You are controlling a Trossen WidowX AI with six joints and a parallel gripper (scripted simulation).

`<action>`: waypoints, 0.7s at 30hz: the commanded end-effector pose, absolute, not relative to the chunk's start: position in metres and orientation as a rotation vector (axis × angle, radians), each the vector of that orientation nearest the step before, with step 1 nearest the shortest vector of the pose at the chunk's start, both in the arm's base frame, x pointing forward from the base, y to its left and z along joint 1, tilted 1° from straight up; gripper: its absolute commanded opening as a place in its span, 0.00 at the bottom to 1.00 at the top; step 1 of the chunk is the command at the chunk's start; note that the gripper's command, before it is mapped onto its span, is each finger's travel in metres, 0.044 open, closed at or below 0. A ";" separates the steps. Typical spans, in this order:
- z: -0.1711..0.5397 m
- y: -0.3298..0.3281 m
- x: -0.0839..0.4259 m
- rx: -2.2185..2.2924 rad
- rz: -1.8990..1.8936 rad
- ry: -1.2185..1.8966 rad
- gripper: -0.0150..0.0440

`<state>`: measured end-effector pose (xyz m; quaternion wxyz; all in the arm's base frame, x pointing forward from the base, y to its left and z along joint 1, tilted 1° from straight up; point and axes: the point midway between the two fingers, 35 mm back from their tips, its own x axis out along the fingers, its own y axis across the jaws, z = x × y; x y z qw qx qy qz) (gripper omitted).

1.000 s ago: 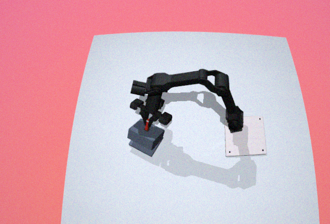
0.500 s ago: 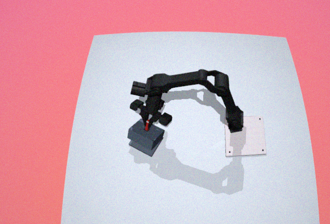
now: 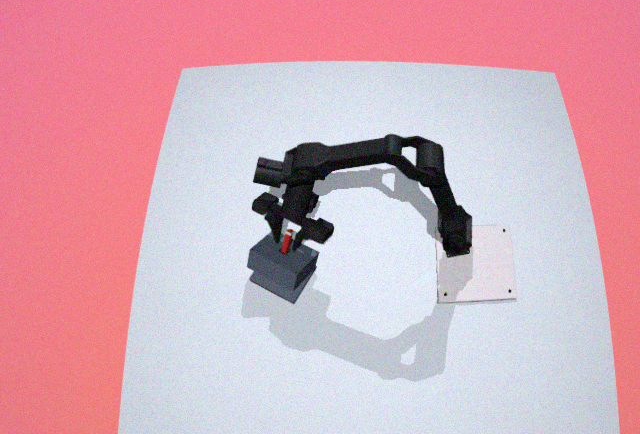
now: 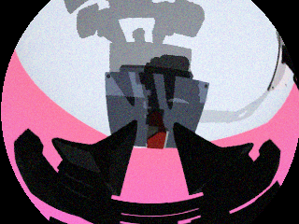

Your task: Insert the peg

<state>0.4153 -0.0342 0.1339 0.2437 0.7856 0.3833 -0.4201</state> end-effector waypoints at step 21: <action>0.159 -0.047 0.408 2.146 -1.156 1.049 1.00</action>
